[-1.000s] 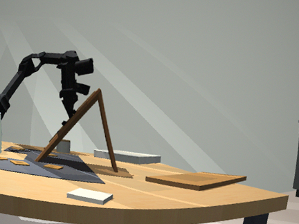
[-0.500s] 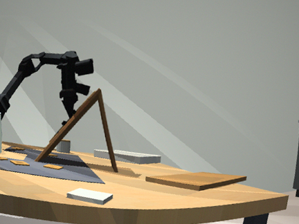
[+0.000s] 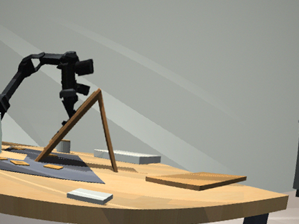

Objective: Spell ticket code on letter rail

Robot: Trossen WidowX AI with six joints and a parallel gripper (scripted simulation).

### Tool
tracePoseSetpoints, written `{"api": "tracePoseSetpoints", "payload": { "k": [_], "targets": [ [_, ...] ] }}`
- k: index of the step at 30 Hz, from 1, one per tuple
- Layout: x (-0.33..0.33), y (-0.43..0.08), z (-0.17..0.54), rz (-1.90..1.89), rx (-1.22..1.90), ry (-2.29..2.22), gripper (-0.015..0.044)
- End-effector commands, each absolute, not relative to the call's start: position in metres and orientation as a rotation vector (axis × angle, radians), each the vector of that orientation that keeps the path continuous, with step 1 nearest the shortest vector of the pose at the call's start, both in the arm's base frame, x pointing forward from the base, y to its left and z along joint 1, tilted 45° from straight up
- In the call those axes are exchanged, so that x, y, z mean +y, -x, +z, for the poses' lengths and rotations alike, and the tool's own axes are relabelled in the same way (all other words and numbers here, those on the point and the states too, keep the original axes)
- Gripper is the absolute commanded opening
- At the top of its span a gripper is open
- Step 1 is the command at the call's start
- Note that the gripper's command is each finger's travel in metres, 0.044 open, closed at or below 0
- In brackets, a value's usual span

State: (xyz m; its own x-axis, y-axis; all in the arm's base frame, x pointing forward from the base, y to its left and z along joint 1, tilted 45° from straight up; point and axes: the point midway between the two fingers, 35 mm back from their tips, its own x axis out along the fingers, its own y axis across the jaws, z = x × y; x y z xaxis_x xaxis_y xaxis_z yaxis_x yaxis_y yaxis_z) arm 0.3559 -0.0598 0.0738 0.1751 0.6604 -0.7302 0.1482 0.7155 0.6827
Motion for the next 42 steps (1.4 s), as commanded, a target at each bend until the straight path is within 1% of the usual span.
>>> {"api": "tracePoseSetpoints", "payload": {
  "k": [1, 32, 35, 42],
  "targets": [
    [-0.057, -0.356, 0.076, 0.417, 1.373, -0.739, 0.0000],
    [-0.071, -0.334, 0.090, 0.416, 1.375, -0.739, 0.0000],
    [-0.079, -0.329, 0.096, 0.482, 1.312, -0.668, 0.0079],
    [-0.118, -0.293, 0.132, 0.718, 0.983, -0.255, 0.0263]
  ]
}}
